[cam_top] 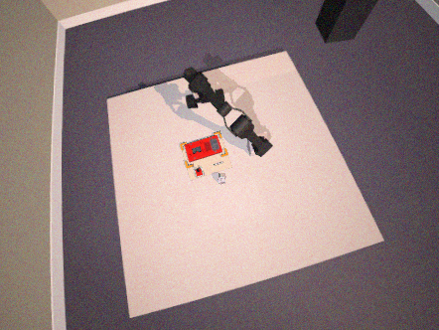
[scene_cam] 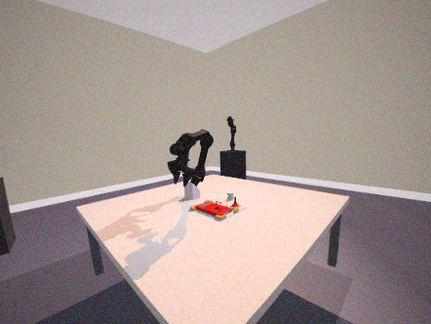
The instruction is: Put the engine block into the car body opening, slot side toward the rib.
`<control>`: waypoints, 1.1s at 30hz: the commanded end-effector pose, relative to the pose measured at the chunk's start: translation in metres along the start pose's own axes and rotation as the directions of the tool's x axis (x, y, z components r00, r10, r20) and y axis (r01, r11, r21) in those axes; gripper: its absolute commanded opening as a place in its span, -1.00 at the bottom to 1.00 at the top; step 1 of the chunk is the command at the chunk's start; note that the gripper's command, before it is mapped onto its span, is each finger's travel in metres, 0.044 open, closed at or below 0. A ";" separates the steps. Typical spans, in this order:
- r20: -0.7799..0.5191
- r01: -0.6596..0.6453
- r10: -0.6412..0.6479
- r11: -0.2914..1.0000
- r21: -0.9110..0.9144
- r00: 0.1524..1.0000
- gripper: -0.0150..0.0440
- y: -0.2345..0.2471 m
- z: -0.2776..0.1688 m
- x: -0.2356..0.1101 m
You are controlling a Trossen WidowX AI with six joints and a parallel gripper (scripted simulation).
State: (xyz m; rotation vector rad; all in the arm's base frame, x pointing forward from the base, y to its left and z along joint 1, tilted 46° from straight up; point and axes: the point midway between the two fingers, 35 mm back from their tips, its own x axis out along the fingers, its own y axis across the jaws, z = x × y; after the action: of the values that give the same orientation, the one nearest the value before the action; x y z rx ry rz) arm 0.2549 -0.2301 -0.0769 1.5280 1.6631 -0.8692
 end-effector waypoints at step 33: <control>-0.238 0.013 -0.020 0.999 -0.032 0.971 1.00 0.001 -0.388 0.023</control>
State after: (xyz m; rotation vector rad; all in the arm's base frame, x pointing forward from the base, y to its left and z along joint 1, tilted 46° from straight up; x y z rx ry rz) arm 0.2354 0.1084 0.1107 1.6496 1.8442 -0.6801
